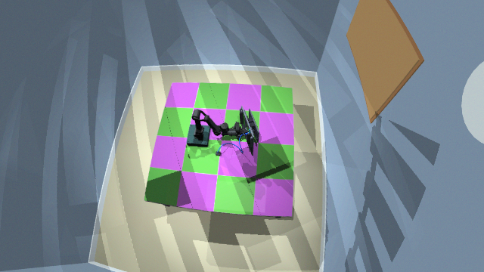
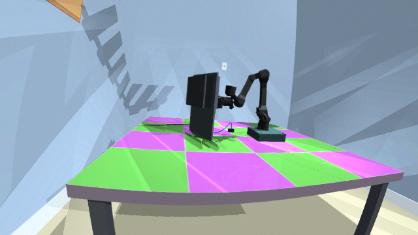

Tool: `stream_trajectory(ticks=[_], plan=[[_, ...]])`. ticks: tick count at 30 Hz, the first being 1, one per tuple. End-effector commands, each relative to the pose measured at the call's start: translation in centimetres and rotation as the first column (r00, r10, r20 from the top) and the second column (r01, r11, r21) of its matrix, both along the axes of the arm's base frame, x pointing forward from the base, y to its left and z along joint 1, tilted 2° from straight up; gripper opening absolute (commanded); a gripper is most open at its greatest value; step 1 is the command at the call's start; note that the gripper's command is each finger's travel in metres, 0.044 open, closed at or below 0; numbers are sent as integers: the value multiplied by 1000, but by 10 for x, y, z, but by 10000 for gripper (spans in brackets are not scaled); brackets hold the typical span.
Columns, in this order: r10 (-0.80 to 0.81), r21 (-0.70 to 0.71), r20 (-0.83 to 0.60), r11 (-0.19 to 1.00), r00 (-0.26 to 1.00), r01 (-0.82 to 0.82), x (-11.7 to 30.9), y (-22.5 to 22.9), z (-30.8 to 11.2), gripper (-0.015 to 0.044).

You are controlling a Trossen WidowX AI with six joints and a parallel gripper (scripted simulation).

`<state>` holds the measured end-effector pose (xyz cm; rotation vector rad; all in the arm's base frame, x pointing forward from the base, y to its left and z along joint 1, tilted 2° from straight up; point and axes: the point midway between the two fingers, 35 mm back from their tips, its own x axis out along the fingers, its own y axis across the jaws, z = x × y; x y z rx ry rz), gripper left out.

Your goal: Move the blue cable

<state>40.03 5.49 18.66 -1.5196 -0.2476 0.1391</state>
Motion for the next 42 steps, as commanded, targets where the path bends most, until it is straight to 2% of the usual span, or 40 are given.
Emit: stream_trajectory(ticks=[1, 16, 42], plan=[[0, 0, 0, 1000, 1000, 0, 0, 0, 0, 53], [0, 0, -1, 1000, 1000, 0, -2, -1, 0, 440], [0, -1, -2, 1000, 1000, 0, -12, -9, 2, 440]])
